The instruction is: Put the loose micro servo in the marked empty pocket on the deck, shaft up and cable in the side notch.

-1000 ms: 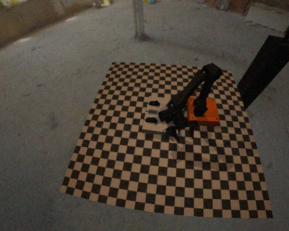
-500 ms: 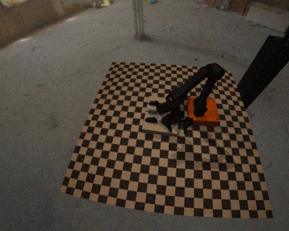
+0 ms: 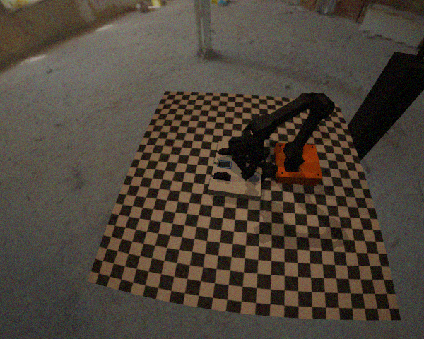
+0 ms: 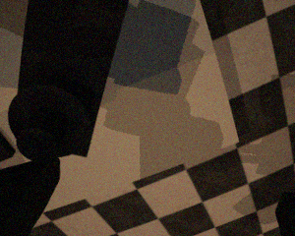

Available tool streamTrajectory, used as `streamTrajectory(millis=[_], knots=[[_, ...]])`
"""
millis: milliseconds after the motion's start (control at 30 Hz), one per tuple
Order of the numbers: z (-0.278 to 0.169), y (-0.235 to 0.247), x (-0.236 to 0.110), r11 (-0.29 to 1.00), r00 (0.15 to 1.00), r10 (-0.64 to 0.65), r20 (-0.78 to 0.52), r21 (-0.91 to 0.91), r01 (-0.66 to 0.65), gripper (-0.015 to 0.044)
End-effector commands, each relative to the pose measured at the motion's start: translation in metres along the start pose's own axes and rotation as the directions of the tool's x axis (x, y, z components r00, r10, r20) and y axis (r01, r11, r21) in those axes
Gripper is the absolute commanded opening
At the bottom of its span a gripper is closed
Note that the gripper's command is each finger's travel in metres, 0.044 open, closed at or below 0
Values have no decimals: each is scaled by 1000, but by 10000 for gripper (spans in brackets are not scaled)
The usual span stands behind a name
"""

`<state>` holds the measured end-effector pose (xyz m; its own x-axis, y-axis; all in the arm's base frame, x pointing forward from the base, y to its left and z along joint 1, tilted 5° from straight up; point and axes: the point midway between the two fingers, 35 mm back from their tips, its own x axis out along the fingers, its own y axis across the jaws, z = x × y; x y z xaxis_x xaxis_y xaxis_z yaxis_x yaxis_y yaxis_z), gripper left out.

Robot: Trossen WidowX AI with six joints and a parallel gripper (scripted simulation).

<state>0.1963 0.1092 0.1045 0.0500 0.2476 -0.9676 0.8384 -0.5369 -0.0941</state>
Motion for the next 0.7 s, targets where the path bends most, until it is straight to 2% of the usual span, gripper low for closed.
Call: streamTrajectory(millis=[0,267,433,667], knots=[[12,12,-13,995,995,78,58,56,-81,440],[45,28,-40,961,963,190,189,166,-222,440],[45,29,-37,961,963,190,189,166,-222,440],[50,33,-15,961,963,190,189,166,-222,440]])
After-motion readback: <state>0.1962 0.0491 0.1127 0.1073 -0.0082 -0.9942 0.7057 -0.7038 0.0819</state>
